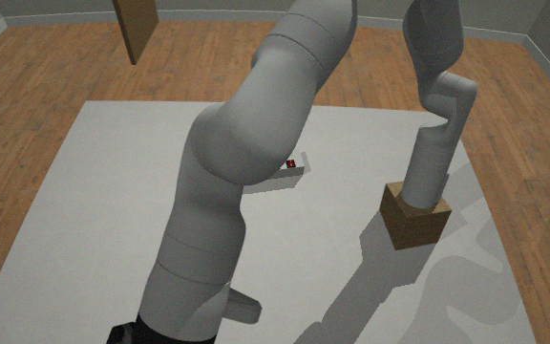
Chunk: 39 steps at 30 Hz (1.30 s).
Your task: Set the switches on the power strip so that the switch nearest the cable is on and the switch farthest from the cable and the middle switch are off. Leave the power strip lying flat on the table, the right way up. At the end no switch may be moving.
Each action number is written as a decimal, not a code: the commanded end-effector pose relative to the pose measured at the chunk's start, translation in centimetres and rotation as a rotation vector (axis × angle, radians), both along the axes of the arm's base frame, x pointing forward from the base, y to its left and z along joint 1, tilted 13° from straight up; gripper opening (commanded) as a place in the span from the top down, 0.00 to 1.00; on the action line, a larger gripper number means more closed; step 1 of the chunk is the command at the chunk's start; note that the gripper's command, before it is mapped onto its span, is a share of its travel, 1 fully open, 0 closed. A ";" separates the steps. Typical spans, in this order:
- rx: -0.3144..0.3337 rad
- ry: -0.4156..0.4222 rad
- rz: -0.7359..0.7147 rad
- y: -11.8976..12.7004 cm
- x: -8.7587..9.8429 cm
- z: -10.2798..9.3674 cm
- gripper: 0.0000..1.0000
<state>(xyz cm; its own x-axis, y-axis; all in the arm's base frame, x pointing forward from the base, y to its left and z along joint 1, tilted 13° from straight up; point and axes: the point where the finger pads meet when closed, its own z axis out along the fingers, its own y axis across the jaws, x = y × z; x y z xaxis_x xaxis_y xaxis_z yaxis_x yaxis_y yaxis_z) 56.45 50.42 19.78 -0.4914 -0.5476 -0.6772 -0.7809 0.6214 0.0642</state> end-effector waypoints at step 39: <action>-0.131 0.128 -0.171 -13.0 1.7 -1.1 0.00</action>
